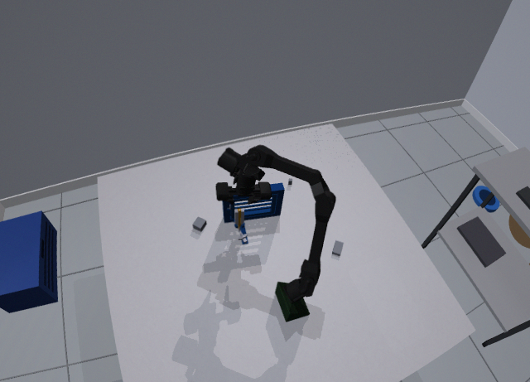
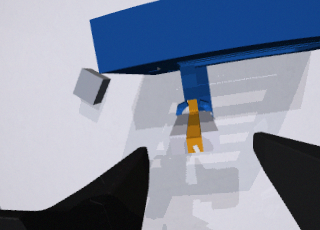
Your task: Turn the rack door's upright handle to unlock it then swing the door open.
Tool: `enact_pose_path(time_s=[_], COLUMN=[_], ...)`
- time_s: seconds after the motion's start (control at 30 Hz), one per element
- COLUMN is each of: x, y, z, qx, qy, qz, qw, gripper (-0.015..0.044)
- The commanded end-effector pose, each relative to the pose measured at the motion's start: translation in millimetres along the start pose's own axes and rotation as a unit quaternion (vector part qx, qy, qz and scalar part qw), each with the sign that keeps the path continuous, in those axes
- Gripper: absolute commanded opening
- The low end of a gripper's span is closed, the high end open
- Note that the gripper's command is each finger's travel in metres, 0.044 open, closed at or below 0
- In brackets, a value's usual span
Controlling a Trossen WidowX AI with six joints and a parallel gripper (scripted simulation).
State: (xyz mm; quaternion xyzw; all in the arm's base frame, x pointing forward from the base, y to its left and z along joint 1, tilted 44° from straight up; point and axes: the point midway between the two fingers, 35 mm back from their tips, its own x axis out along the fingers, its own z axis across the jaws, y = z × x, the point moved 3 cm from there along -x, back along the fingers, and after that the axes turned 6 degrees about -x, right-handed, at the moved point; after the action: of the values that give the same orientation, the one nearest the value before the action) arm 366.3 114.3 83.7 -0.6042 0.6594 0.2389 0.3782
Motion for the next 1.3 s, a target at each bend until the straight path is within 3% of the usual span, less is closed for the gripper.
enact_pose_path(time_s=[0.0, 0.2, 1.27], x=[3, 5, 51], y=[4, 7, 7], z=[7, 14, 7], qx=[-0.012, -0.027, -0.021], qy=[0.037, 0.077, 0.064], qz=[0.008, 0.014, 0.051], qw=[0.999, 0.997, 0.996], gripper=[0.0282, 0.0282, 0.0282])
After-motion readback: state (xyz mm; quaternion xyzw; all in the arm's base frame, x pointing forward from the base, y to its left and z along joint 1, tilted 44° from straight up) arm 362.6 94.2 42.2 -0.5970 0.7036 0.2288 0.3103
